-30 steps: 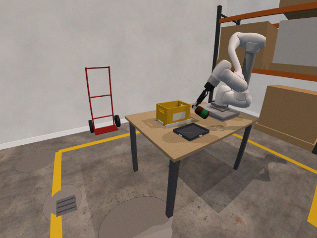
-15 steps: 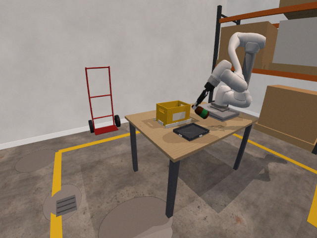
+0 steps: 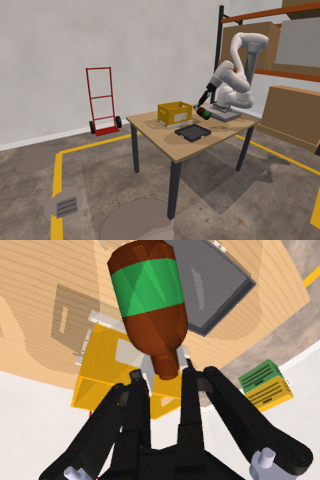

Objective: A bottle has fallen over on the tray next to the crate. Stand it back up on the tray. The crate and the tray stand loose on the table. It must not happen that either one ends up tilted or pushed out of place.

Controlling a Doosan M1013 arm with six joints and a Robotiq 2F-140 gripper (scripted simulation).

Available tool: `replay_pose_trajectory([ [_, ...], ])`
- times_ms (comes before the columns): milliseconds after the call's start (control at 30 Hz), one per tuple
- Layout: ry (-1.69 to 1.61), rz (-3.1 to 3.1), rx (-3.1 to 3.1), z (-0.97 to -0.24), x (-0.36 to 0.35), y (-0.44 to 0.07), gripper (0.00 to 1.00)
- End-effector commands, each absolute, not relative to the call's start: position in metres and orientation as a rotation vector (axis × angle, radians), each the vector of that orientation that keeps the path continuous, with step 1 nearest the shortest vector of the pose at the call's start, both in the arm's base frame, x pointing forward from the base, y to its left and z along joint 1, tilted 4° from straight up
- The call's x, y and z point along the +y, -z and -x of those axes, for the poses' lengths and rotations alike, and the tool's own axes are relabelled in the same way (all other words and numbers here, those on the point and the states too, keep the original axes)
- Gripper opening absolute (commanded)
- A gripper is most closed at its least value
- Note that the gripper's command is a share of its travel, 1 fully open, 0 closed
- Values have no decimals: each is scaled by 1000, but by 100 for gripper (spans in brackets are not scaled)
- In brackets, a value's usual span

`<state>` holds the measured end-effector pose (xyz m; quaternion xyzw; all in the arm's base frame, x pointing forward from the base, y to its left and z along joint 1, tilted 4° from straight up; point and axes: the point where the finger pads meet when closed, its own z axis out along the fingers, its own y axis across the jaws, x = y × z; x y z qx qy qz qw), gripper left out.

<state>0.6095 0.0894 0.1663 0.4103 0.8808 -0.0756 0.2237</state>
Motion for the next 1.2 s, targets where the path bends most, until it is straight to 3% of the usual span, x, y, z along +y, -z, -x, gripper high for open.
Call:
replay_pose_trajectory([
  [0,202,-1123,2430,-609,93,-167,10],
  [1167,271,-1084,2327,-607,93,-164,10],
])
